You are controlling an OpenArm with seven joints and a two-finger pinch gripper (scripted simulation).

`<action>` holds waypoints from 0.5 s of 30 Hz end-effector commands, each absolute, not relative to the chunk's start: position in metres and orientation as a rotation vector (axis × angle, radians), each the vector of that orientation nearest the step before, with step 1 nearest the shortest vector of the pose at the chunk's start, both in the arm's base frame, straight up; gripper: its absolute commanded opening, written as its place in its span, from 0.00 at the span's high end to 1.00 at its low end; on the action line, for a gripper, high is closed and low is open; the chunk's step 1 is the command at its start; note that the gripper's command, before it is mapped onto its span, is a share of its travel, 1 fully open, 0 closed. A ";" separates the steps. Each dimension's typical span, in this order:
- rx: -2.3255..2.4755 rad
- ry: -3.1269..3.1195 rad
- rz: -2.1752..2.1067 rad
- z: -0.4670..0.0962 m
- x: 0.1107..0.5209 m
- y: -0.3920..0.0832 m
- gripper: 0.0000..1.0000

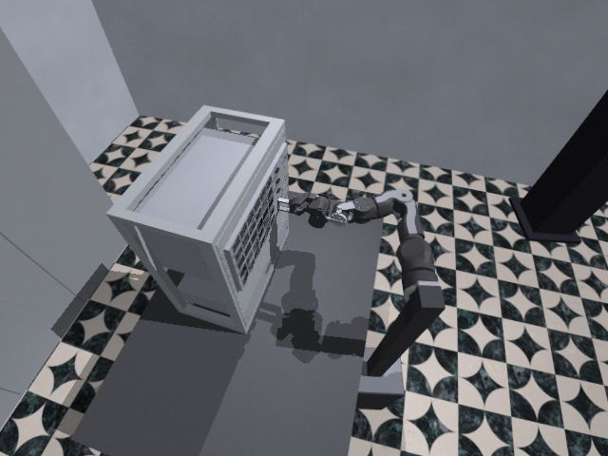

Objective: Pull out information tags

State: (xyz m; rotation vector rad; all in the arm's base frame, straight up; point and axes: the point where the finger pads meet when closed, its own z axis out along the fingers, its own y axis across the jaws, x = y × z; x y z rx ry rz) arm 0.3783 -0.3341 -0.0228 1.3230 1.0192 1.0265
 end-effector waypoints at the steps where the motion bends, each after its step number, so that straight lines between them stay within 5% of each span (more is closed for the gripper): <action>1: 1.309 1.026 1.046 -0.021 0.379 -0.329 1.00; 15: 1.308 1.026 1.046 -0.021 0.375 -0.327 1.00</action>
